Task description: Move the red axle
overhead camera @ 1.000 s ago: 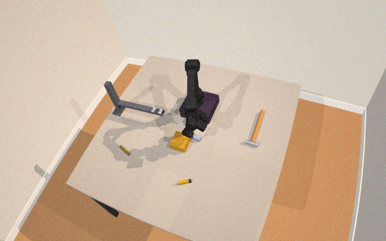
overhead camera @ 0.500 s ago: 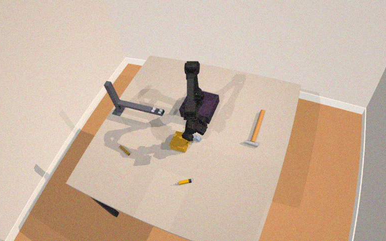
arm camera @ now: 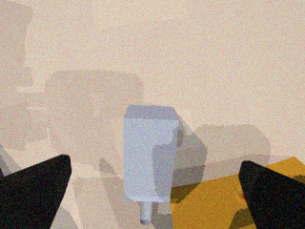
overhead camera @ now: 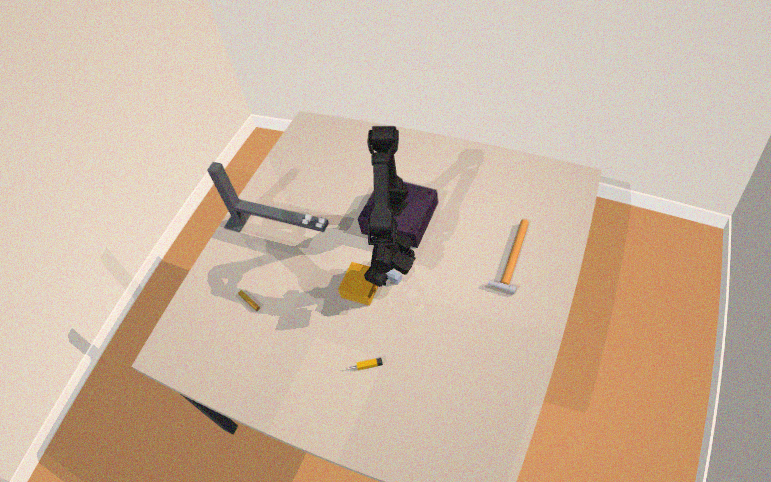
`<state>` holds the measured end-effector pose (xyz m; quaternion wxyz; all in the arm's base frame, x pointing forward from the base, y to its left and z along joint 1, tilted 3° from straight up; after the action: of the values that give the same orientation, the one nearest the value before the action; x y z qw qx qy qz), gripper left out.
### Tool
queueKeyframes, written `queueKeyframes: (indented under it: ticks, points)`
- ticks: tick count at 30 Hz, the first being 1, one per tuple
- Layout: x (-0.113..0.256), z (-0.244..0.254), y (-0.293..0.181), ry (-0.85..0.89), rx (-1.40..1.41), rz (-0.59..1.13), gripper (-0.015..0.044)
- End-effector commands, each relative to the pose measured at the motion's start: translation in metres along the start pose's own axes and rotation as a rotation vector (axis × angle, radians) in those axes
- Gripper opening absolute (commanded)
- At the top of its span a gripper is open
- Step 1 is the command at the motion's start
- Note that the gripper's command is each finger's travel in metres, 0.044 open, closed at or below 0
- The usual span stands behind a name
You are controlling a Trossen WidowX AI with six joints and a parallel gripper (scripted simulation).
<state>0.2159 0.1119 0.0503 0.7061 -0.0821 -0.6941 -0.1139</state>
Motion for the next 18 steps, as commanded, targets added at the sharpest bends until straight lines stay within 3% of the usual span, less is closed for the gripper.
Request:
queueKeyframes:
  ticks: [1, 15, 18]
  points:
    - [-0.008, 0.002, -0.001, 0.011, -0.004, 0.004, 0.044]
    - [-0.028, 0.003, -0.002, 0.012, -0.004, 0.004, 0.044]
    - [-0.028, 0.003, -0.002, 0.012, -0.004, 0.004, 0.0361]
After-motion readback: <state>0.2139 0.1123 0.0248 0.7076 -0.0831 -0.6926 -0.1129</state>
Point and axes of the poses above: the point midway between the two fingers, 35 mm back from their tips, its own x axis back along the fingers, its own z axis across the jaws, y = z × x, the point moved 6 cm from there along x, back along the fingers, and after that the axes turned 15 degrees about -x, right-handed, at the moved point
